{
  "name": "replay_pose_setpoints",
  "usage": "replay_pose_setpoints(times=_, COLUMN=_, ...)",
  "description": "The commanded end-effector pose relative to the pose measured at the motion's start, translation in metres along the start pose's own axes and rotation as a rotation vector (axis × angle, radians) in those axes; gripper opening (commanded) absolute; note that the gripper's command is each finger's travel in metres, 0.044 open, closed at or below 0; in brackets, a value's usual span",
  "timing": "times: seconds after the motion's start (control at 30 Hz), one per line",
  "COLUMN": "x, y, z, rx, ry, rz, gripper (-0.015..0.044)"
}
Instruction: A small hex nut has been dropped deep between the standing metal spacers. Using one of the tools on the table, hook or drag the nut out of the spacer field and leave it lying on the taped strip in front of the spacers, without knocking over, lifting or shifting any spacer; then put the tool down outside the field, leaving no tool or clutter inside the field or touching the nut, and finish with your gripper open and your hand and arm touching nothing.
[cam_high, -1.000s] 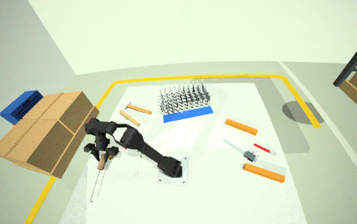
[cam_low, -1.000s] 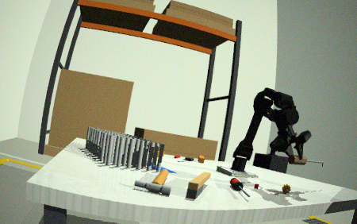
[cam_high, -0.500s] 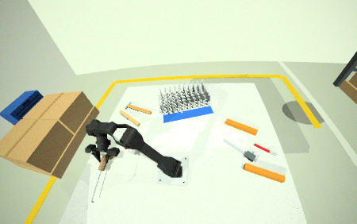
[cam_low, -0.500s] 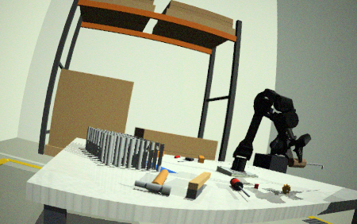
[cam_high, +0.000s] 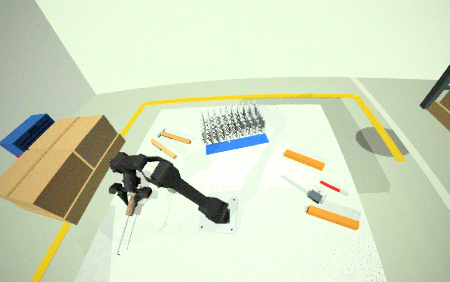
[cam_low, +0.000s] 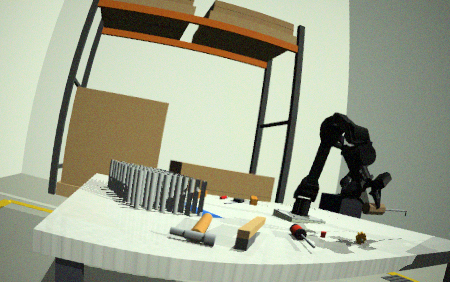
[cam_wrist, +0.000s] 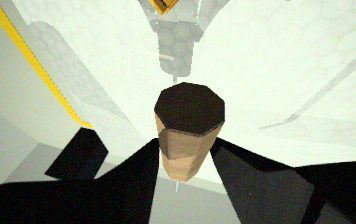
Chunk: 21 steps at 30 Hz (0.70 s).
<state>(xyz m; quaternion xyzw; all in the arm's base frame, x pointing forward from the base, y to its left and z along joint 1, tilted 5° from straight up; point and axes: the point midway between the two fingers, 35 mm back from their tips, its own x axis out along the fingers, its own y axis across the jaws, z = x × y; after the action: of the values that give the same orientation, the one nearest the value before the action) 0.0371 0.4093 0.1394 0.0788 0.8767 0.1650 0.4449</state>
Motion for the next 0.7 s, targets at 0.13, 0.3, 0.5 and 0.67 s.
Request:
replay_pose_setpoints(times=0.13, x=0.005, y=-0.001, z=0.002, rx=0.005, ry=0.005, rz=0.004, gripper=0.0)
replay_pose_setpoints(times=0.3, x=0.008, y=-0.003, z=0.004, rx=0.005, ry=0.005, rz=0.004, gripper=0.0)
replay_pose_setpoints(times=0.5, x=0.012, y=-0.004, z=0.007, rx=0.005, ry=0.005, rz=0.004, gripper=0.0)
replay_pose_setpoints(times=0.67, x=0.015, y=-0.005, z=0.009, rx=0.005, ry=0.005, rz=0.004, gripper=0.0)
